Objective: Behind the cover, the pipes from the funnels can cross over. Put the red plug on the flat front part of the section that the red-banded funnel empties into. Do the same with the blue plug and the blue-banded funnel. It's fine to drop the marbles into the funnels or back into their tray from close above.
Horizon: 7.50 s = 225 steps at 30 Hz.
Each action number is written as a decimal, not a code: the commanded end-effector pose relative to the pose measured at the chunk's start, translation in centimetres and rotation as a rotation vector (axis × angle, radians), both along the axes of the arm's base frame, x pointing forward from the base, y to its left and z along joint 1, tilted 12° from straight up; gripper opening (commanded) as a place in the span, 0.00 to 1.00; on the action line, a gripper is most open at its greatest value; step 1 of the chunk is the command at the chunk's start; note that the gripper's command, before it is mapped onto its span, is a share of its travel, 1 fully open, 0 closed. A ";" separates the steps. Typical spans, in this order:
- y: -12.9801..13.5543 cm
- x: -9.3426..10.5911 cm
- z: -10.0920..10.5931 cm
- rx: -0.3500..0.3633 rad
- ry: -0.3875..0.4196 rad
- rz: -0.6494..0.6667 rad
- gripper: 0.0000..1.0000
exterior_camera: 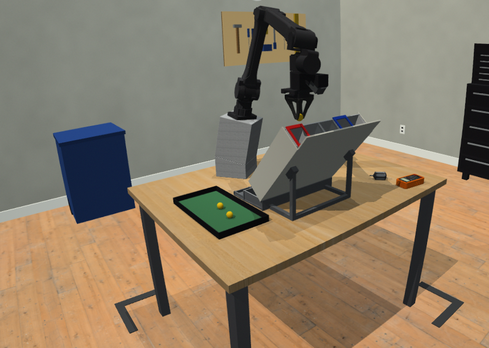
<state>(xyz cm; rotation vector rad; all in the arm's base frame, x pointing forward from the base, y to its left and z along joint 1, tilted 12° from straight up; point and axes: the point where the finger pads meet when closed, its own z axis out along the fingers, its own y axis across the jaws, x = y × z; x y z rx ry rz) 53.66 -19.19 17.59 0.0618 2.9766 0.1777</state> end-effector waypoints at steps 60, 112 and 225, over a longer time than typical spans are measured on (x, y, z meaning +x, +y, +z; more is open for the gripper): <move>-0.1 2.4 1.1 -0.032 -0.077 -0.008 0.00; -0.1 2.4 1.1 -0.032 -0.077 -0.008 0.56; 0.2 -12.9 -0.4 -0.017 -0.037 -0.005 0.56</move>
